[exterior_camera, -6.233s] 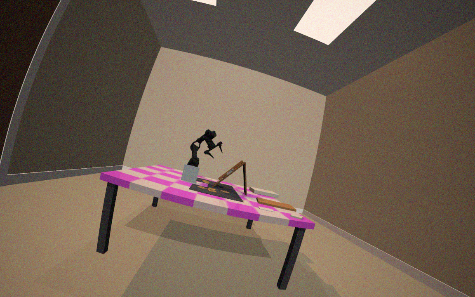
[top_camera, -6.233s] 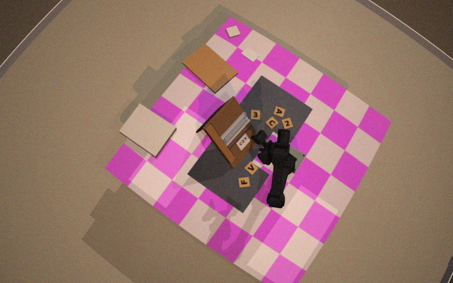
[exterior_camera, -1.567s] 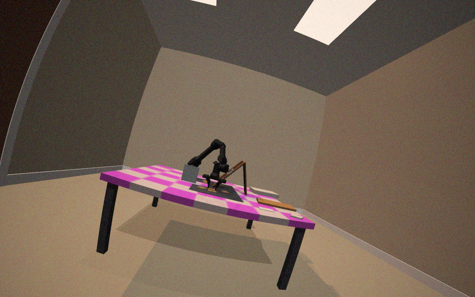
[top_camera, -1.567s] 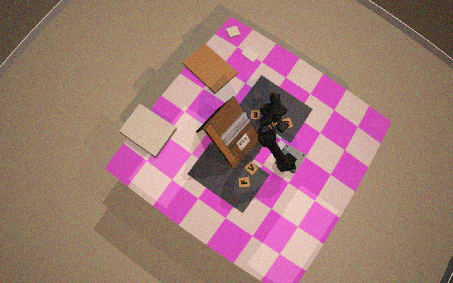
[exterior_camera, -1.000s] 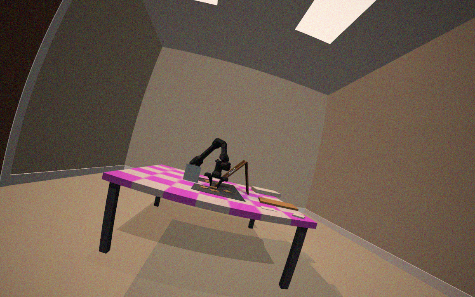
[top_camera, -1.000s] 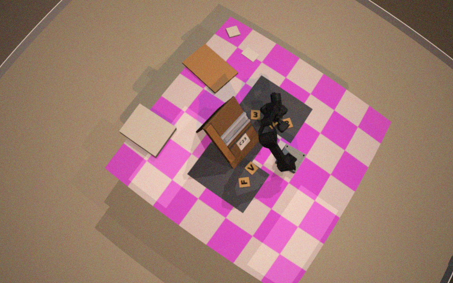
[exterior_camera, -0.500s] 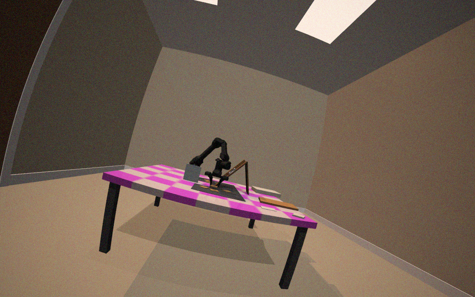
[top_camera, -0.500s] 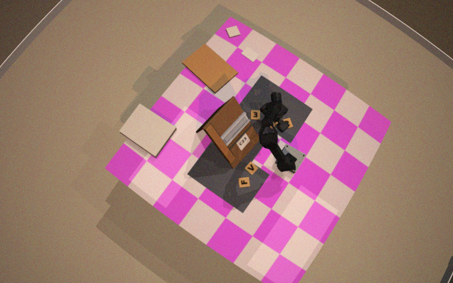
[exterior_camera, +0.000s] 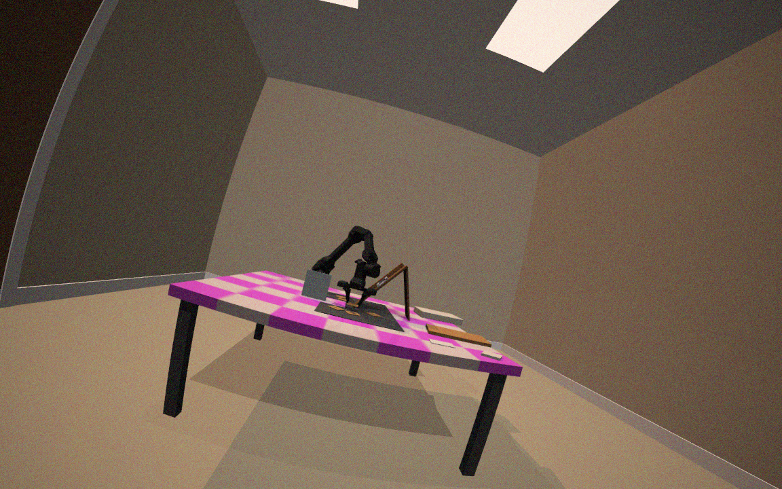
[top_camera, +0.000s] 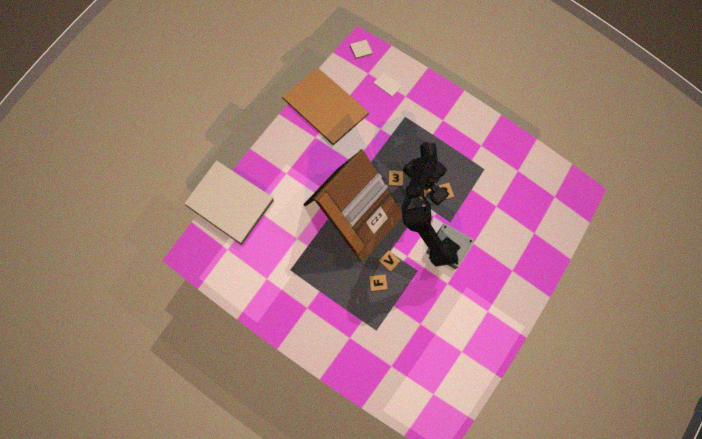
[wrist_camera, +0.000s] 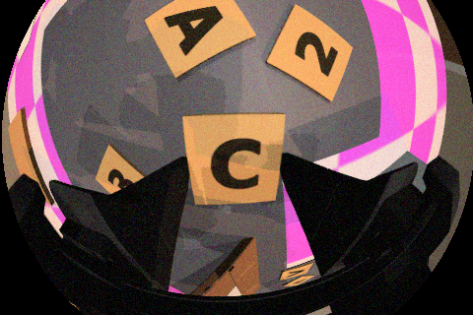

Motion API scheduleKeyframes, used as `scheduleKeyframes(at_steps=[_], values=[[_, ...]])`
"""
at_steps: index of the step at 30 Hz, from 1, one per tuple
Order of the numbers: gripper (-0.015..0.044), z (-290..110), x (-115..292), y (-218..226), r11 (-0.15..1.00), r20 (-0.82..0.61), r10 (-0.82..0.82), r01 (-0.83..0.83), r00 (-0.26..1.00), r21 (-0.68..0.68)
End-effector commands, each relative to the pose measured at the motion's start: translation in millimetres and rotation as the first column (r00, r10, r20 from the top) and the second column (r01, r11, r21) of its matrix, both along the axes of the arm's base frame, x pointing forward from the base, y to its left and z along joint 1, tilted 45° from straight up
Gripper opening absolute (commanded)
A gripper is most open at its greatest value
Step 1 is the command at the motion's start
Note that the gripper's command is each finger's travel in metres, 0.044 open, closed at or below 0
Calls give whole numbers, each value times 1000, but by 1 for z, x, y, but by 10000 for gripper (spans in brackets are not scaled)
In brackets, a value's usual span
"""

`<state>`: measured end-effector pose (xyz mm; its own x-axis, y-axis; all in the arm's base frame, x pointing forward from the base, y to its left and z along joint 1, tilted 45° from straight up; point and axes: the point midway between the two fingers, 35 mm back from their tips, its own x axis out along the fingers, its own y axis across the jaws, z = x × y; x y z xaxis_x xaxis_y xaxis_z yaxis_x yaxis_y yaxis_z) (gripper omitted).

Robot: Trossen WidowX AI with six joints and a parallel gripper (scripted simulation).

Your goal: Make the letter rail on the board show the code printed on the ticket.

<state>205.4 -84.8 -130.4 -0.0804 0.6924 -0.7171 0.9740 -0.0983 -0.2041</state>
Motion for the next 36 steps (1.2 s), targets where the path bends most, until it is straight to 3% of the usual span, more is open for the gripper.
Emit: scheduleKeyframes(at_steps=[1,6,18,36], values=[[0,2,0,-3,1000,2,5,-5,1000,-5],[0,2,2,-2,1000,20,5,-5,1000,-3],[0,8,28,-16,992,361,119,-91,925,-93],[0,33,64,-39,921,716,379,-165,587,-353]])
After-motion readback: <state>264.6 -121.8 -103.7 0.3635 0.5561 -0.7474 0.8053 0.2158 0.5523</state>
